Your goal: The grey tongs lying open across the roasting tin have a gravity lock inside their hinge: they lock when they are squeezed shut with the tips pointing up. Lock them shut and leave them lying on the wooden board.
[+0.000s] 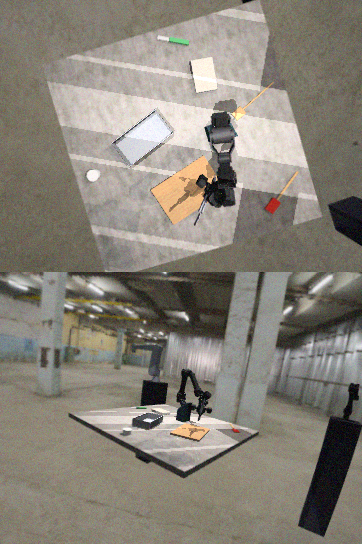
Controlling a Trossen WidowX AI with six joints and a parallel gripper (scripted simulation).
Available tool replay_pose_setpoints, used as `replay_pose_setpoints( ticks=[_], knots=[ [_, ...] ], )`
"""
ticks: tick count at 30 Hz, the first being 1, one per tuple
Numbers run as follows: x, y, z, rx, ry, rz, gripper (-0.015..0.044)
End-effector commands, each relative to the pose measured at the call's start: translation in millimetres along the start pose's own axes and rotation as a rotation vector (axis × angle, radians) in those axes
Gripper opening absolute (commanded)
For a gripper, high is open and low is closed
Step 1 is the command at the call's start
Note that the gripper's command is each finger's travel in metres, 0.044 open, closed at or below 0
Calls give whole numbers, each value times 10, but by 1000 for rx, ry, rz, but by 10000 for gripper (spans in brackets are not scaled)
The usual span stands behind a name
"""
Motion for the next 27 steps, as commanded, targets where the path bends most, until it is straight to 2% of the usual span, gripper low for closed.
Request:
replay_pose_setpoints(
  ticks=[1, 27],
  knots=[
    [18, 94, 51, 85, 29, 8, -150],
    [-266, 417, 37, 600, 122, 52, -150]
  ],
)
Point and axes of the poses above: the point midway between the two fingers, 35 mm back from their tips, its own z axis out along the fingers, its own x axis across the jaws, y = z × x, the point moved 5 cm from there along -z, back along the fingers, and after that the axes turned 10 degrees about -z, right-handed, at the moved point
